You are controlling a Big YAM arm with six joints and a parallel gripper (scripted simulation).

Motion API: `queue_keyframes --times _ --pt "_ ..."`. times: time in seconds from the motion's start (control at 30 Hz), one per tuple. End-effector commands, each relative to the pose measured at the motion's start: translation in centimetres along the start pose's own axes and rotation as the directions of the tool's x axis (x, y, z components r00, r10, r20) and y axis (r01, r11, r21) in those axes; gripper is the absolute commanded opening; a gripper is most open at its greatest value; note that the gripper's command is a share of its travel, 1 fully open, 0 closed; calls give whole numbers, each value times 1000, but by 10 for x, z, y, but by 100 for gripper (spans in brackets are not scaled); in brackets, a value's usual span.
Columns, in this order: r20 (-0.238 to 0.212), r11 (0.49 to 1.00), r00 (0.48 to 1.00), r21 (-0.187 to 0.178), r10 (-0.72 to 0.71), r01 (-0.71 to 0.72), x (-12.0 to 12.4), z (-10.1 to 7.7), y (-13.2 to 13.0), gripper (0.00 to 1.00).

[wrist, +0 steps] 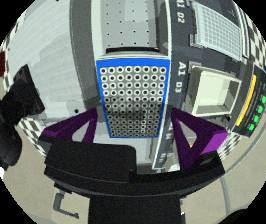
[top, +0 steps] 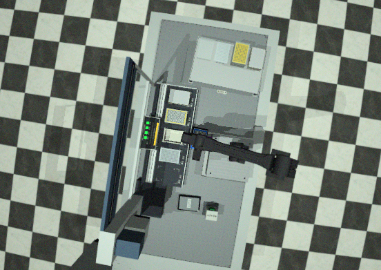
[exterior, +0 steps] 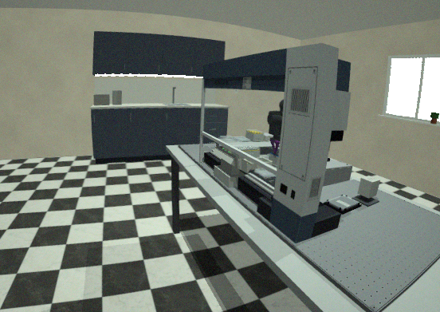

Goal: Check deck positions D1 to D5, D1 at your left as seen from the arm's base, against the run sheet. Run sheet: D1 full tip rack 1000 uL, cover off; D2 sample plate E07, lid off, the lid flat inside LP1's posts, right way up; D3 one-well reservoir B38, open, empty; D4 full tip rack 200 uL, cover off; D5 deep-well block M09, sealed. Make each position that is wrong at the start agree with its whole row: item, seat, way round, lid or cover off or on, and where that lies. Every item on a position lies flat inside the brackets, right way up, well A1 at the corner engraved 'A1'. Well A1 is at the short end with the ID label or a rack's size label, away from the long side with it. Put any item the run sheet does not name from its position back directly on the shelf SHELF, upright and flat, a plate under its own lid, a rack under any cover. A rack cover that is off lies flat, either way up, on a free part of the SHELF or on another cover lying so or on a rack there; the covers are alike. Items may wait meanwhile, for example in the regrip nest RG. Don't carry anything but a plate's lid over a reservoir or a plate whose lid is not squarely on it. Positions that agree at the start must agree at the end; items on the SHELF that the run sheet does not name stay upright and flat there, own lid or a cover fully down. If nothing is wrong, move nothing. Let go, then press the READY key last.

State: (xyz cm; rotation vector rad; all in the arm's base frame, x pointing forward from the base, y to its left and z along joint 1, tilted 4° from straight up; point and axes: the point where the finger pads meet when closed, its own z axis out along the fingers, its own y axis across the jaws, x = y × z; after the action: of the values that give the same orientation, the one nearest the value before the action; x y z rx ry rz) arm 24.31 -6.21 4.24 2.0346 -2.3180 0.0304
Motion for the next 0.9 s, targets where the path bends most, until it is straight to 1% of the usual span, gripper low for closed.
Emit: queue_keyframes --times 0.0,0.07,0.17,0.23,0.27,0.3,0.33,0.5,0.6,0.67,0.73,0.8,0.83,0.87 --pt "-2 998 1000 56 1 -1 -1 -27 -23 100" --pt "-1 999 1000 50 3 -3 0 -29 -22 100" --pt "-2 998 1000 57 1 0 -1 -36 -23 100" --pt "-2 998 1000 57 1 0 -1 -36 -23 100" --pt "1 1000 1000 14 2 -2 -1 -25 -13 100" --pt "-1 999 1000 44 4 -4 0 -36 -22 100" --pt "-1 998 1000 57 4 -4 0 -41 -22 100" --pt "-1 998 1000 58 3 -3 0 -50 -22 100" --pt "-1 999 1000 49 1 -1 -1 -53 -22 100" --pt "-1 998 1000 59 1 -1 -1 -59 -22 100" --pt "-1 998 1000 59 3 -3 0 -63 -22 100" --pt "-1 998 1000 59 3 -3 0 -63 -22 100" --pt "1 1000 1000 20 0 0 -1 -53 -16 100" --pt "0 999 1000 38 1 -1 -1 -61 -21 100"
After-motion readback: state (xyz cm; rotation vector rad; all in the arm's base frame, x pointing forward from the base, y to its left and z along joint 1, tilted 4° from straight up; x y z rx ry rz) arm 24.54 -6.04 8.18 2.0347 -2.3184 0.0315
